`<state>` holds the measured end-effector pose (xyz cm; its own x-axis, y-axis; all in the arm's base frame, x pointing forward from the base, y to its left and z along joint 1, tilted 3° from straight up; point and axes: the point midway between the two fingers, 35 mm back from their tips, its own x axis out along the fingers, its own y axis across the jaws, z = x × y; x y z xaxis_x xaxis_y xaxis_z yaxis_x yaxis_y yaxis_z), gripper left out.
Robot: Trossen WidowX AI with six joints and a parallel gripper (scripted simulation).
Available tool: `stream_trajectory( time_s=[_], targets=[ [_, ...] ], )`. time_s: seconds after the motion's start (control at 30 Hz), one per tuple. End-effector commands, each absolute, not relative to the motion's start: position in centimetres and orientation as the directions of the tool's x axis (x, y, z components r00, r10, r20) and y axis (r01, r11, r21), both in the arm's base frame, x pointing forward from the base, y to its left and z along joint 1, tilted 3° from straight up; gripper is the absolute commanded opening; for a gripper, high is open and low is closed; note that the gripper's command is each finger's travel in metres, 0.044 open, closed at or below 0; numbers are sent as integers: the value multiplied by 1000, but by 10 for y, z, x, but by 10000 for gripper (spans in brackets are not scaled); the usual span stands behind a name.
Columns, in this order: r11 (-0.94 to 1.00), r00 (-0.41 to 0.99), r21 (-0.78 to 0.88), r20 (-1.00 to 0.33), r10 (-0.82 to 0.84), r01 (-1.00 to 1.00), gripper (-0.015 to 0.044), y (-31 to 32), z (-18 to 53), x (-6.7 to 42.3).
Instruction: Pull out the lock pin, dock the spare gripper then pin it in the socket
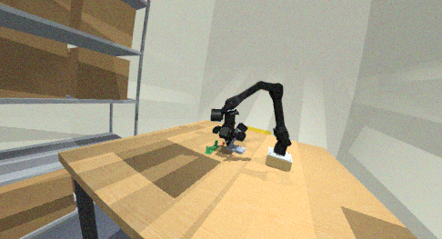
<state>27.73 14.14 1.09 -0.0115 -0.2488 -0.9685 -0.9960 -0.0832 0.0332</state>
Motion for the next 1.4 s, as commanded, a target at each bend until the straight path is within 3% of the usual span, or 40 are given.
stream_trajectory(
  time_s=[0.0, 1.37],
  targets=[
    [-88, -9, 31, -969, -248, -996, 0, 139, 12, 277],
    [-88, -33, 57, -968, -249, -994, 0, 109, 12, 281]
  ],
)
